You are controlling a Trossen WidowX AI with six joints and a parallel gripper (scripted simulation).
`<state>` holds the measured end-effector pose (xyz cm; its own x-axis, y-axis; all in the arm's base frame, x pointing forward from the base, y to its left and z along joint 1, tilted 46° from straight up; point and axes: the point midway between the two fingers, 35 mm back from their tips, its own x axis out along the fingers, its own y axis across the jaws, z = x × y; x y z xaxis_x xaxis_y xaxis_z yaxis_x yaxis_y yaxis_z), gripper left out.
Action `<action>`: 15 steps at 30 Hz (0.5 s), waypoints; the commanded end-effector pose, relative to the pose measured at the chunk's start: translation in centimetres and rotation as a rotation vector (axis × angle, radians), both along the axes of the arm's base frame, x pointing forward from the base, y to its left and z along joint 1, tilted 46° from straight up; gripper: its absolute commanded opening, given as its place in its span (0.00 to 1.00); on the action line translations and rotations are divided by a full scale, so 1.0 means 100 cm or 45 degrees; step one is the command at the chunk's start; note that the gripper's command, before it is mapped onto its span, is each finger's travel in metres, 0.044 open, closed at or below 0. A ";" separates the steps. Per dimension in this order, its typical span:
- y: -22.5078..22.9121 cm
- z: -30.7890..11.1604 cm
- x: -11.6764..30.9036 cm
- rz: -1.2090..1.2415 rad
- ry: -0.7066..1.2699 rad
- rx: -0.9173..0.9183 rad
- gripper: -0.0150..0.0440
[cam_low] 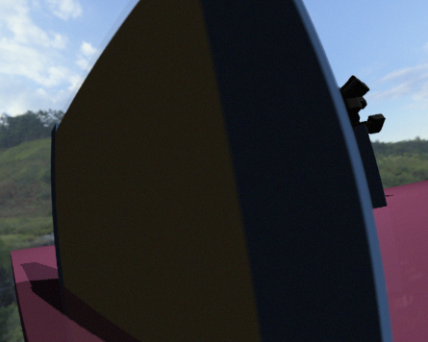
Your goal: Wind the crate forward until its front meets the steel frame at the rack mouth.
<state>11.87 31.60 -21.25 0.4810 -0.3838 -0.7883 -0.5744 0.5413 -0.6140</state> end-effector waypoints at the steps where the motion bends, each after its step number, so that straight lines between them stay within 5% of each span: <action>1: -0.009 -0.002 -0.017 0.003 0.042 -0.027 0.25; 15: -0.016 0.002 -0.032 0.003 0.044 -0.027 0.25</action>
